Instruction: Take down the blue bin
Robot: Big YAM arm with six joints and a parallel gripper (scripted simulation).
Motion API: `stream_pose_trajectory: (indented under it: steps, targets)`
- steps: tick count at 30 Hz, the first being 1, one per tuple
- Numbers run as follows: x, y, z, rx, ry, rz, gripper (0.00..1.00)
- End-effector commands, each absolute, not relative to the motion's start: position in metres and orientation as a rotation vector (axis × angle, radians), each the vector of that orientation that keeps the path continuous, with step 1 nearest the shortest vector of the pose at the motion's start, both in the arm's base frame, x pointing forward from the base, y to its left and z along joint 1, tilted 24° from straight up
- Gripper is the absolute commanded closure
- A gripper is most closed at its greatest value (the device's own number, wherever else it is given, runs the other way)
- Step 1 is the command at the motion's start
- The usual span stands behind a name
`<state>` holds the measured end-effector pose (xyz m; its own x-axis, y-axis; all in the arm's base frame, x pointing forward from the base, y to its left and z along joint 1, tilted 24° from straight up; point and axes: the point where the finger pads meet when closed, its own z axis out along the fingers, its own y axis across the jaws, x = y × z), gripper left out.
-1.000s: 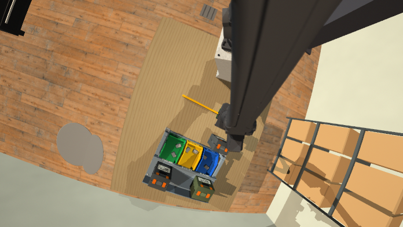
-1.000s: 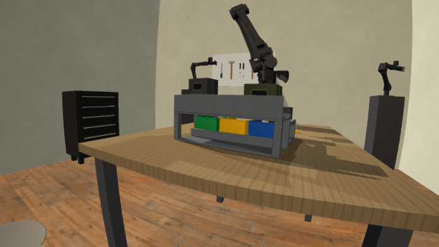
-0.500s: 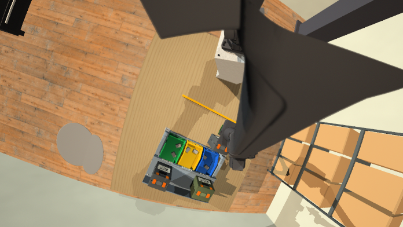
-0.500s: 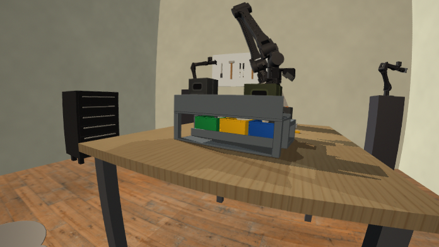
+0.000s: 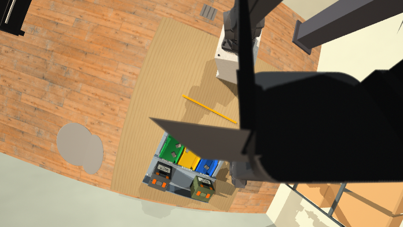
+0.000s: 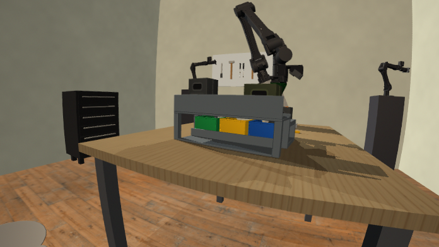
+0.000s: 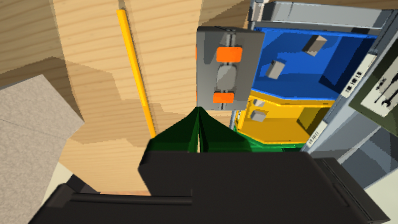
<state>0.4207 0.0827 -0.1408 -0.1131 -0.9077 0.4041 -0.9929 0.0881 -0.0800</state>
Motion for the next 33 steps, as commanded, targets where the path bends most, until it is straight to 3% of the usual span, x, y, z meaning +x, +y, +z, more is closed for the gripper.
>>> stream_pose_trajectory:
  steps: [1, 33]
  targets:
    - [0.445, 0.105, -0.145, 1.915, -2.129, 0.503, 1.00]
    - [0.466, 0.115, -0.148, 1.913, -2.136, 0.506, 1.00]
